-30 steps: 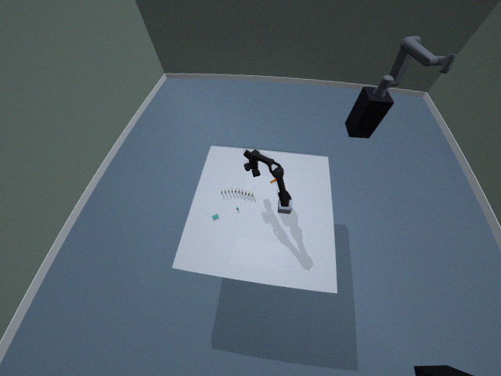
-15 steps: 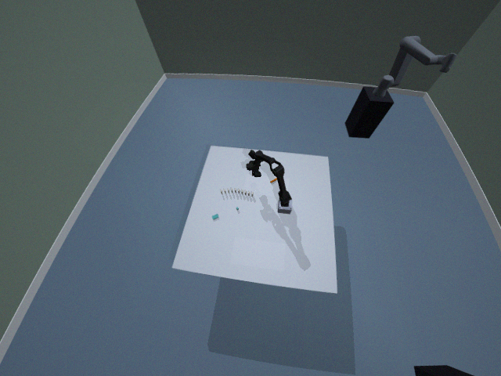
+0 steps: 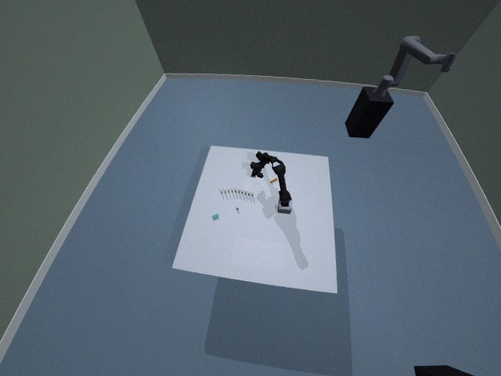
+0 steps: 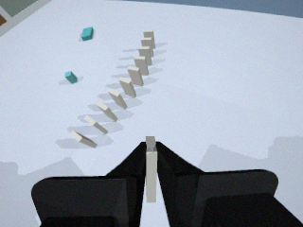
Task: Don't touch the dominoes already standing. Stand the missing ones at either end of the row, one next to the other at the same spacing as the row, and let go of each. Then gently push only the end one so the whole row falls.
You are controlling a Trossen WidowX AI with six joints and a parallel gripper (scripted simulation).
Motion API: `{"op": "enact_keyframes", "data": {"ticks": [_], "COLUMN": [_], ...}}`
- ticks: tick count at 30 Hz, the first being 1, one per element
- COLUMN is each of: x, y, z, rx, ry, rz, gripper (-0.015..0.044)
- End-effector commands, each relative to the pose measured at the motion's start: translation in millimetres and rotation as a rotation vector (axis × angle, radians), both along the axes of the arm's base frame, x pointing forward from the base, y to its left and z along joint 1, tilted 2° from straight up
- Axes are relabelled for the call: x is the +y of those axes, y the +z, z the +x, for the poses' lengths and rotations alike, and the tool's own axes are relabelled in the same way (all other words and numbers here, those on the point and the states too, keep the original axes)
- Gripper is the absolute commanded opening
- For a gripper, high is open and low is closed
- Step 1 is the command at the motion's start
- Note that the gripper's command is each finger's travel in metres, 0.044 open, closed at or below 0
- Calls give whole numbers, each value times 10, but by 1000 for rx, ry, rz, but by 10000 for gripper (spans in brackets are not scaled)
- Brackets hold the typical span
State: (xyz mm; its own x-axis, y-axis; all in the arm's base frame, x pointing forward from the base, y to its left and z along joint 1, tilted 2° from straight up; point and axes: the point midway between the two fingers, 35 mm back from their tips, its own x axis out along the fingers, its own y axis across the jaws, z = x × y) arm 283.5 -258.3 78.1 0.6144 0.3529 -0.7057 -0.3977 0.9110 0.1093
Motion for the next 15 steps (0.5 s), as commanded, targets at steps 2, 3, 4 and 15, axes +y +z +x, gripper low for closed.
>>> {"op": "enact_keyframes", "data": {"ticks": [2,3,4,15], "x": [-12,-17,-22,-104], "y": [-32,-30,-26,45], "z": [-47,-56,-67,-267], "rx": [-168,-198,-228,-545], "ry": [-8,-11,-14,-83], "rz": [56,63,69,117], "gripper": [21,21,21,21]}}
